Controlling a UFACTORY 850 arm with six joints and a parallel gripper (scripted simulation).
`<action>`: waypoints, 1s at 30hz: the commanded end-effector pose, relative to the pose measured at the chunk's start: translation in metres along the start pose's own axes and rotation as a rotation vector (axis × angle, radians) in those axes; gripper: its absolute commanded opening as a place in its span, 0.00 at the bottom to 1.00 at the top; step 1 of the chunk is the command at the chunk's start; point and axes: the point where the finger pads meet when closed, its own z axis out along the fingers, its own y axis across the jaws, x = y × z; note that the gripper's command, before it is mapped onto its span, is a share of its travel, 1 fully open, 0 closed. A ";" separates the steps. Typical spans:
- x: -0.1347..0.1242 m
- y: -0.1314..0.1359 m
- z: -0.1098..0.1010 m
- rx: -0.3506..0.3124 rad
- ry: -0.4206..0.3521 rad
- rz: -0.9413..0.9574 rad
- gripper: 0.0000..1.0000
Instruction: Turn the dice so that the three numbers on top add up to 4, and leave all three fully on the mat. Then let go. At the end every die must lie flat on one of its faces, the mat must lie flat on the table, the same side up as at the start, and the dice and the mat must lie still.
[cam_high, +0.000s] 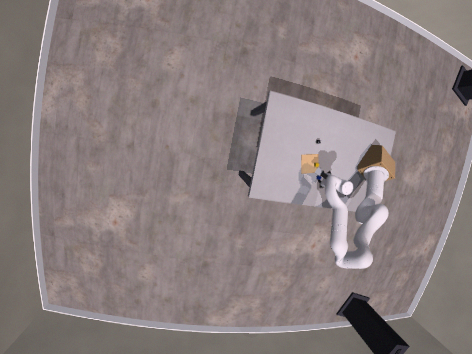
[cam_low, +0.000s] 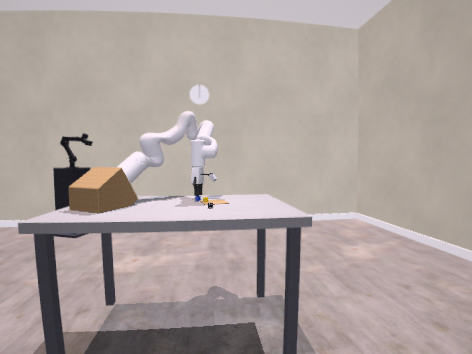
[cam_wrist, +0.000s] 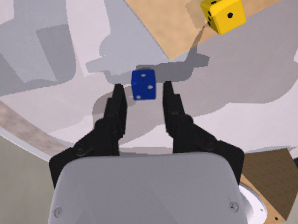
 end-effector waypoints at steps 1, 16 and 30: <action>0.000 0.000 0.001 0.000 0.001 0.000 0.42; 0.000 0.000 0.021 0.000 0.001 0.000 0.42; 0.000 0.000 0.028 0.000 0.001 0.000 0.42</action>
